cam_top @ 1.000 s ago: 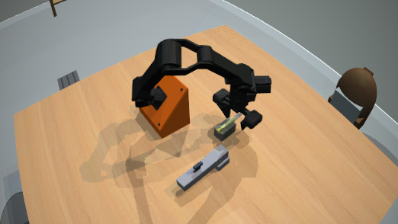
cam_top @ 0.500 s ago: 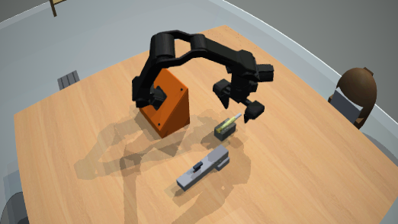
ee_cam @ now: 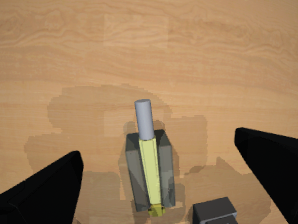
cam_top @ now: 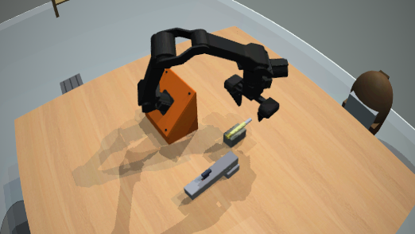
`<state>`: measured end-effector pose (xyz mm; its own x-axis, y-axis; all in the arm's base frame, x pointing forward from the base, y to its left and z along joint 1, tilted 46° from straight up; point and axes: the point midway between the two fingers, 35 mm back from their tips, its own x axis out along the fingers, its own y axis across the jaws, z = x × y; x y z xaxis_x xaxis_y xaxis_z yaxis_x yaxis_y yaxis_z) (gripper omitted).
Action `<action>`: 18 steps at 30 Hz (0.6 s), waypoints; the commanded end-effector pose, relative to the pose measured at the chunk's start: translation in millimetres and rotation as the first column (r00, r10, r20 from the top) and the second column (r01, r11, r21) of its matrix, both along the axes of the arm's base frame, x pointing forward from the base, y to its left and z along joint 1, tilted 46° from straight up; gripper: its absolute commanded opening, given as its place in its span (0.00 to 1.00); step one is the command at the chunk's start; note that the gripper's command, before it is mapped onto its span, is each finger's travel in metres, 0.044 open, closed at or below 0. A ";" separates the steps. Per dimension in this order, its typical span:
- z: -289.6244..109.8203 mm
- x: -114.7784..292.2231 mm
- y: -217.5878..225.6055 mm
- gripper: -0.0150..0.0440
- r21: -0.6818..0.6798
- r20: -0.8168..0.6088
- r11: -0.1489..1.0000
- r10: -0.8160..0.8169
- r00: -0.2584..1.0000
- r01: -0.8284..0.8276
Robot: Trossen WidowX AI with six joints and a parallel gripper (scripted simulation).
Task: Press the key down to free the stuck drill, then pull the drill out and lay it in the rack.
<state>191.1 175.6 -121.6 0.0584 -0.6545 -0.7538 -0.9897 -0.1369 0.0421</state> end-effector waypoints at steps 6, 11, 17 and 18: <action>41.9 44.2 68.1 1.00 0.380 0.029 0.924 -0.051 0.998 0.037; 83.0 71.3 106.4 1.00 0.585 0.054 0.811 -0.054 0.997 0.012; 148.9 101.8 144.3 1.00 0.777 0.118 0.626 -0.032 0.992 -0.073; 161.5 106.4 149.5 1.00 0.802 0.133 0.591 -0.027 0.991 -0.092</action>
<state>279.0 304.7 -5.8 0.1419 0.0543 -0.9884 -0.9857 -0.0837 -0.1462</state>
